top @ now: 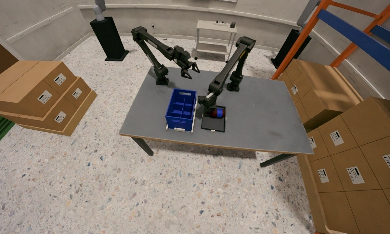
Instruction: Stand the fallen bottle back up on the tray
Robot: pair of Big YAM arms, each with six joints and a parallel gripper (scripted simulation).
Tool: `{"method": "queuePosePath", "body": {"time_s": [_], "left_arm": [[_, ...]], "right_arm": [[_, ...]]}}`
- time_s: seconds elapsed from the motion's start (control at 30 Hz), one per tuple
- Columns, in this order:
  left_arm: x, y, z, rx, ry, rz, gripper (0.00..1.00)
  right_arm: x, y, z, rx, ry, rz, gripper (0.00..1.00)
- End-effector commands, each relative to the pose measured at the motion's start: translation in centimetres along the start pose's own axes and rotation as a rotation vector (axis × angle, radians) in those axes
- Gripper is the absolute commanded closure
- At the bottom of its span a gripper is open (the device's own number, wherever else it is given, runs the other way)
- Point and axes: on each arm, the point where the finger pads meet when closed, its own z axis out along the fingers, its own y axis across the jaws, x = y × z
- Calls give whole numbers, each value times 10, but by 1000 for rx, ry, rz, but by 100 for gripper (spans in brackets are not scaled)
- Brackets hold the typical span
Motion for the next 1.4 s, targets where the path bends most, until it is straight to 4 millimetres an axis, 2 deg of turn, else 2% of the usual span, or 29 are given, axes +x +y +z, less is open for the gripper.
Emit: {"method": "queuePosePath", "body": {"time_s": [0.0,0.13,0.43,0.5,0.53,0.8,0.87,1.0,1.07,1.1,1.17,1.2,1.37], "left_arm": [[-7,17,-2,-27,-24,7,51],[-7,18,1,-33,-29,6,51],[-3,13,23,-16,-15,3,51],[-3,13,23,-16,-15,3,51],[-7,18,17,-32,-28,3,51],[-3,13,36,-16,-15,3,51],[-7,18,35,-27,-24,2,51],[-5,16,43,-21,-20,3,51],[-5,16,43,-21,-20,3,51],[-8,19,34,-42,-36,3,51],[-7,18,45,-27,-24,2,51],[-7,18,45,-27,-24,2,55],[-9,19,33,-48,-42,2,60]], "right_arm": [[-11,-1,-1,4,-31,7,0],[-11,-1,-1,4,-31,7,0],[-11,-1,-1,4,-31,7,0],[-11,-1,-1,4,-31,7,0],[-11,-1,-1,4,-31,7,0],[-11,-1,-1,4,-31,7,0],[-11,-1,-1,4,-31,7,0],[-11,-1,-1,4,-31,7,0],[-11,-1,-1,4,-31,7,0],[-11,-1,-1,4,-31,7,0],[-11,-1,-1,4,-31,7,0],[-11,-1,-1,4,-31,7,0],[-11,-1,-1,4,-31,7,0]]}}
